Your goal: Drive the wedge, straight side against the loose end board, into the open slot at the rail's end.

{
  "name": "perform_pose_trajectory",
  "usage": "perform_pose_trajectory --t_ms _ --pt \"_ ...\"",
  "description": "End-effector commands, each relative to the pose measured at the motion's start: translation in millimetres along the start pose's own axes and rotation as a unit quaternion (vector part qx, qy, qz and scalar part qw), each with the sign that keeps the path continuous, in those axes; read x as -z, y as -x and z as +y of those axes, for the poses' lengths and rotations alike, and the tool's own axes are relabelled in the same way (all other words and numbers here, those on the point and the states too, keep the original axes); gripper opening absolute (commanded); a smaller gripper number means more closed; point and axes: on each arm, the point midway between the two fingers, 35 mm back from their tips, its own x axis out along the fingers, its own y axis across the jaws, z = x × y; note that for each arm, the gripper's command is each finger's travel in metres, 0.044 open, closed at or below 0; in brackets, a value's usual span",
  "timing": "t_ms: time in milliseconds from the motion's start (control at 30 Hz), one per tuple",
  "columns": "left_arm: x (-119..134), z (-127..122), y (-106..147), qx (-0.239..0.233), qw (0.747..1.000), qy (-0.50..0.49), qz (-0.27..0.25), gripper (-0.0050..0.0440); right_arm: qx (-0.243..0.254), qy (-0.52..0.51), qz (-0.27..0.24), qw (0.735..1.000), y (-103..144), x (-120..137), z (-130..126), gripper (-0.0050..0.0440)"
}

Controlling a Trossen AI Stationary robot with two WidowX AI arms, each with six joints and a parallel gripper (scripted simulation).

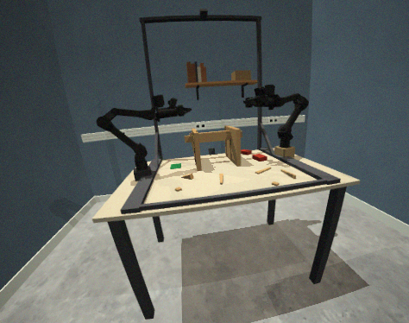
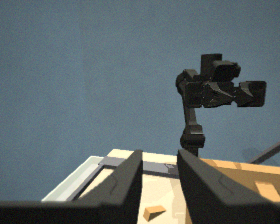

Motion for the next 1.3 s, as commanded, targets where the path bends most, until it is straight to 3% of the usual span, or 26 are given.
perform_pose_trajectory --t_ms 0,267,500,767,867,1000,1267 --pt "-5.0 0.6 0.8 0.0 1.0 0.002 -0.005 0.01 -0.001 -0.002 -0.012 1.0 -0.1 -11.8 0.0 0.0187" --pt "-2.2 10.7 -10.9 -0.015 1.0 0.009 0.02 0.01 -0.001 -0.002 -0.012 1.0 -0.1 -12.0 0.0 0.0187" --pt "40.3 50.6 -41.9 -0.067 0.986 0.045 0.145 0.01 -0.001 -0.002 -0.012 1.0 0.0 -12.0 0.0 0.0187" --pt "102.9 111.0 -58.6 -0.144 0.936 0.117 0.299 0.01 -0.001 -0.002 -0.012 1.0 0.0 -12.0 0.0 0.0187" --pt "102.1 104.2 -55.4 -0.135 0.939 0.114 0.296 0.01 -0.001 -0.002 -0.012 1.0 0.0 -12.0 0.0 0.0187" --pt "127.6 141.9 -58.2 -0.185 0.904 0.154 0.353 0.01 -0.001 -0.002 -0.012 1.0 0.0 -12.0 0.0 0.0187" --pt "194.1 200.7 -35.0 -0.261 0.797 0.257 0.481 0.01 -0.001 -0.002 -0.012 1.0 0.0 -12.0 0.0 0.0187"
